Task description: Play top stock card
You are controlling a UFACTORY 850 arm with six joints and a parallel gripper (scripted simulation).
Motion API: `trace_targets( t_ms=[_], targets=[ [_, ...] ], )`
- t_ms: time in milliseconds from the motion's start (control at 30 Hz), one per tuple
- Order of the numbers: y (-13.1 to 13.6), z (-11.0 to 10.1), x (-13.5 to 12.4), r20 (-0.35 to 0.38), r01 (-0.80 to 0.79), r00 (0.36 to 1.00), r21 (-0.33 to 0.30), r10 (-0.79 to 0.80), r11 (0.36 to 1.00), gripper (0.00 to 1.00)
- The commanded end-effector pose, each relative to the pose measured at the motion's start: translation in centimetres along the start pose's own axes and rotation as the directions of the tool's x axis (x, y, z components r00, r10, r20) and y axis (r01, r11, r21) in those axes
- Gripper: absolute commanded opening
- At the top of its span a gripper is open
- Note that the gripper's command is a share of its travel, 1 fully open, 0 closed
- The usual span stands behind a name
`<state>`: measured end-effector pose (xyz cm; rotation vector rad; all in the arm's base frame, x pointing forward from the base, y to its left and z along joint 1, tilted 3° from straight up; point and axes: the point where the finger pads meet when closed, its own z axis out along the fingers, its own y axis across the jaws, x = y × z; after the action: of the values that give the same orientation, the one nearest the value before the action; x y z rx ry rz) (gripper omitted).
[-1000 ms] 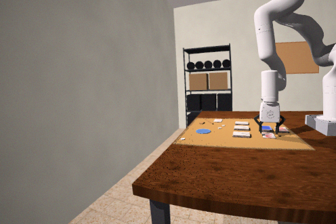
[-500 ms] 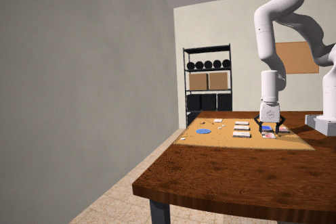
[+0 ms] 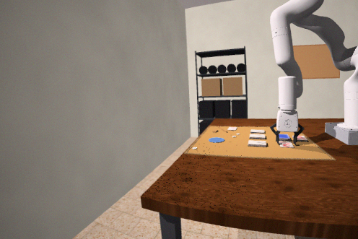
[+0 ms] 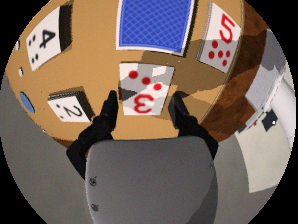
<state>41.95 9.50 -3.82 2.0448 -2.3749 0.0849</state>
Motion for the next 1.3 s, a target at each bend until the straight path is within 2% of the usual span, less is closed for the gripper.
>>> trace_targets(
  t_ms=[0,1267],
  targets=[
    [-0.07,0.14,-0.03,0.001,0.0,1.0,0.001,0.0,1.0,0.86],
    [-0.07,0.51,-0.03,0.001,0.0,1.0,0.001,0.0,1.0,0.86]
  ],
)
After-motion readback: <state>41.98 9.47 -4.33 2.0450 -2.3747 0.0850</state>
